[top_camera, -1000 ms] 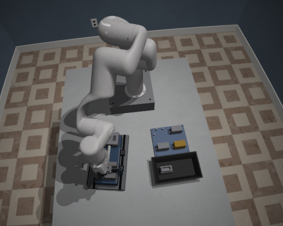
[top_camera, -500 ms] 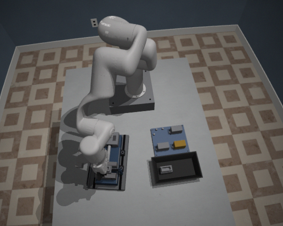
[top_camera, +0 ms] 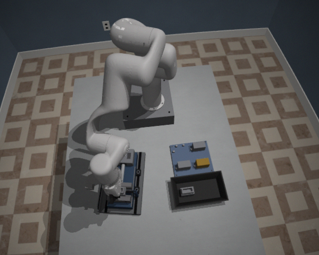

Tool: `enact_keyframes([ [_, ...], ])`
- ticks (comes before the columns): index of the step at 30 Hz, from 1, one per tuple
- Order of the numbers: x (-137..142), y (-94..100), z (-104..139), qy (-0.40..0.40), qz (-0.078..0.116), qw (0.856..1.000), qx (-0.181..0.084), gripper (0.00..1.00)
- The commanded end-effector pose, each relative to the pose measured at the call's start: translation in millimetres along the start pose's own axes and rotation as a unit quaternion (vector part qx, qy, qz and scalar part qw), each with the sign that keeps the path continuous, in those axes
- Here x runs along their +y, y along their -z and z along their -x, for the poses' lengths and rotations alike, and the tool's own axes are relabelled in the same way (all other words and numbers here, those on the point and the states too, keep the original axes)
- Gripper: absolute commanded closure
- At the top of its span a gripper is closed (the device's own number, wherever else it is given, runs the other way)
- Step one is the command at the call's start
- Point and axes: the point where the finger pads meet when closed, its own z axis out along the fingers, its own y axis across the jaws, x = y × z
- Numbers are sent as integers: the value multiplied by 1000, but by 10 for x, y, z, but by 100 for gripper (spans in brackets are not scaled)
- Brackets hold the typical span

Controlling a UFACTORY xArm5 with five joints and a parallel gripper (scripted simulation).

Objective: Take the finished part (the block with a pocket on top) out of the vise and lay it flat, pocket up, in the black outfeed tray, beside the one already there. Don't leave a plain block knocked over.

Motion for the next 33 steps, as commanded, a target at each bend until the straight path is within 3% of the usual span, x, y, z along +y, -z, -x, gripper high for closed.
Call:
enact_keyframes([
  [1, -16, 11, -4, 0, -2, 1000, 1, 31],
  [33, -17, -96, -3, 0, -2, 1000, 1, 31],
])
